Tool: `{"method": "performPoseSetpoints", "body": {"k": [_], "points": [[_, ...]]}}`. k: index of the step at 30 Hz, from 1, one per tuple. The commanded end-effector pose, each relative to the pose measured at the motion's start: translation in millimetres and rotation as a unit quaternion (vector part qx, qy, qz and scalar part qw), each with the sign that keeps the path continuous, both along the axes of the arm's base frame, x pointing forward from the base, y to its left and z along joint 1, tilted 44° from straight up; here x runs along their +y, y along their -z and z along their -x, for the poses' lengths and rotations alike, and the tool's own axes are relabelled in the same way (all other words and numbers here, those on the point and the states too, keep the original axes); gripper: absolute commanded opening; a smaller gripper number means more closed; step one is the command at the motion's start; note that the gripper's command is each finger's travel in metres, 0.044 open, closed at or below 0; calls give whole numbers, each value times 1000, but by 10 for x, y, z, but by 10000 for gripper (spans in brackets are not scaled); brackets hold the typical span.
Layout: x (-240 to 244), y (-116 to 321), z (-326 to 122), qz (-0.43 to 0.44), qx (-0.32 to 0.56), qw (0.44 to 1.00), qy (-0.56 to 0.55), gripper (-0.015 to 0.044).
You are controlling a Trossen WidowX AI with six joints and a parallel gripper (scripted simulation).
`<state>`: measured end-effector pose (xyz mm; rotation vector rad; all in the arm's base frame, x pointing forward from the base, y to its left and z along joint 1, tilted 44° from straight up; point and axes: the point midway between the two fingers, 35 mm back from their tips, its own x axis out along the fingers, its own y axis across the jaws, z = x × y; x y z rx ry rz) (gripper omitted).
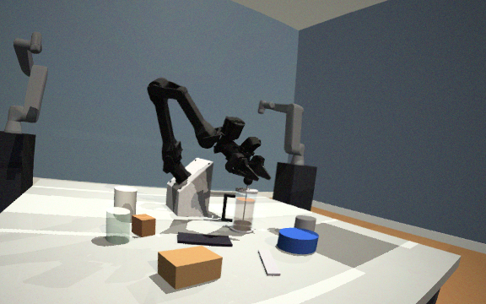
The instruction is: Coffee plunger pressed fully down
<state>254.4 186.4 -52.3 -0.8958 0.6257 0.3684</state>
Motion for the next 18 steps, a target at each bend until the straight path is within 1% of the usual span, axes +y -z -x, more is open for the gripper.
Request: {"method": "performPoseSetpoints", "body": {"k": [1,7,18], "points": [[139,-220,65,-10,-6,1000,2,440],[222,-700,376,-4,-7,1000,13,440],[218,-705,386,-4,-7,1000,14,440]]}}
